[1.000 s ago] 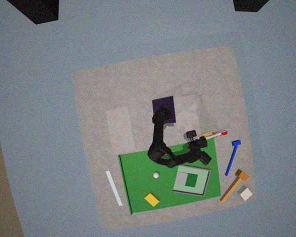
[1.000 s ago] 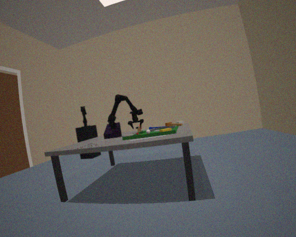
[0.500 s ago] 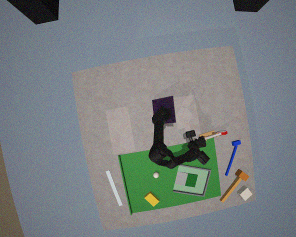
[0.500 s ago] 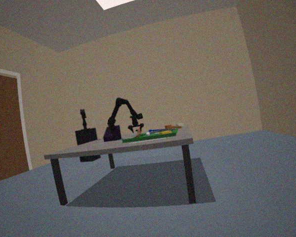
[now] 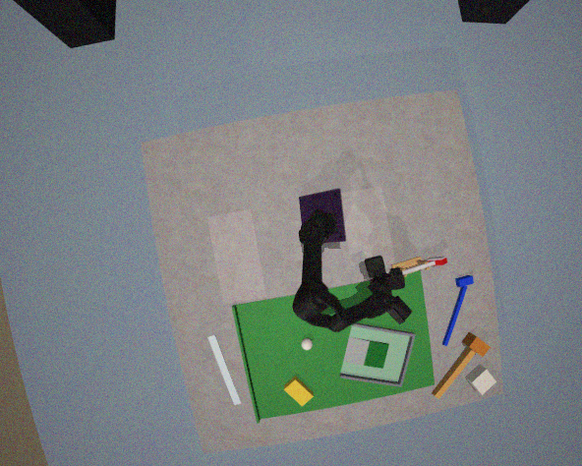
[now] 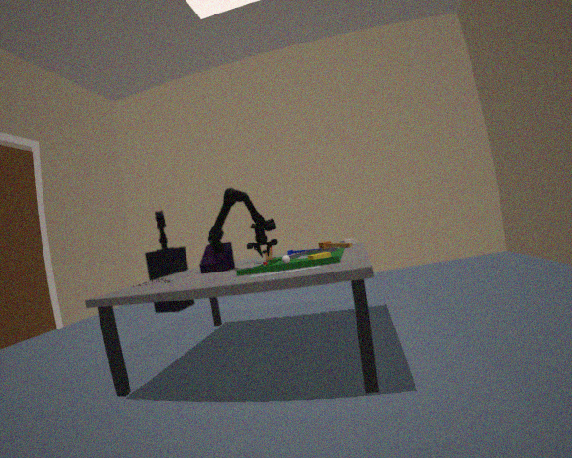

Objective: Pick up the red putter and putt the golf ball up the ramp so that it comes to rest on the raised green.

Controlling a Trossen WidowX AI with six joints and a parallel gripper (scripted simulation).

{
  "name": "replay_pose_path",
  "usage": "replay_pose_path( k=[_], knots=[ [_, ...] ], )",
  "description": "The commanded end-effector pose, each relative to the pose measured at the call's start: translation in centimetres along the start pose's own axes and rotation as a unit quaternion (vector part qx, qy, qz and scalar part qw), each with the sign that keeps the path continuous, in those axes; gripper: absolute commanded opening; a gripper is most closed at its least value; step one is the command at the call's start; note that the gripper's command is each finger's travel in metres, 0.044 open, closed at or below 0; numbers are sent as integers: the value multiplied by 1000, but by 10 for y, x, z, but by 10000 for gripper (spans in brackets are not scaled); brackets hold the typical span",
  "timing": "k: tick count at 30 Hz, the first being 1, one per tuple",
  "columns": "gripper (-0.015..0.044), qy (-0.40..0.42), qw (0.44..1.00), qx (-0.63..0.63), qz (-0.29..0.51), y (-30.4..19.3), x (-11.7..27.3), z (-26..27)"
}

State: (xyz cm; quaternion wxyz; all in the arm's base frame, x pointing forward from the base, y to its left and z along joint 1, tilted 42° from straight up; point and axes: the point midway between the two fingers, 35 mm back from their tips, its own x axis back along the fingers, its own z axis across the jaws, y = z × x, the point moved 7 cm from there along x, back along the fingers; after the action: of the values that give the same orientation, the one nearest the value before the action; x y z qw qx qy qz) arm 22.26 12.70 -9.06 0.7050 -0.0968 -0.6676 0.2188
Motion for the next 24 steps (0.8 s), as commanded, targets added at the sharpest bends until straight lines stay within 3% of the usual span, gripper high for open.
replay_pose_path(
  k=[1,2,11,24],
  knots=[
    [72,0,1000,0,0,0,0,0],
    [46,0,1000,0,0,0,0,0],
    [0,0,1000,0,-1,3,7,-2],
    [0,1,1000,0,-2,27,96,0]
  ],
)
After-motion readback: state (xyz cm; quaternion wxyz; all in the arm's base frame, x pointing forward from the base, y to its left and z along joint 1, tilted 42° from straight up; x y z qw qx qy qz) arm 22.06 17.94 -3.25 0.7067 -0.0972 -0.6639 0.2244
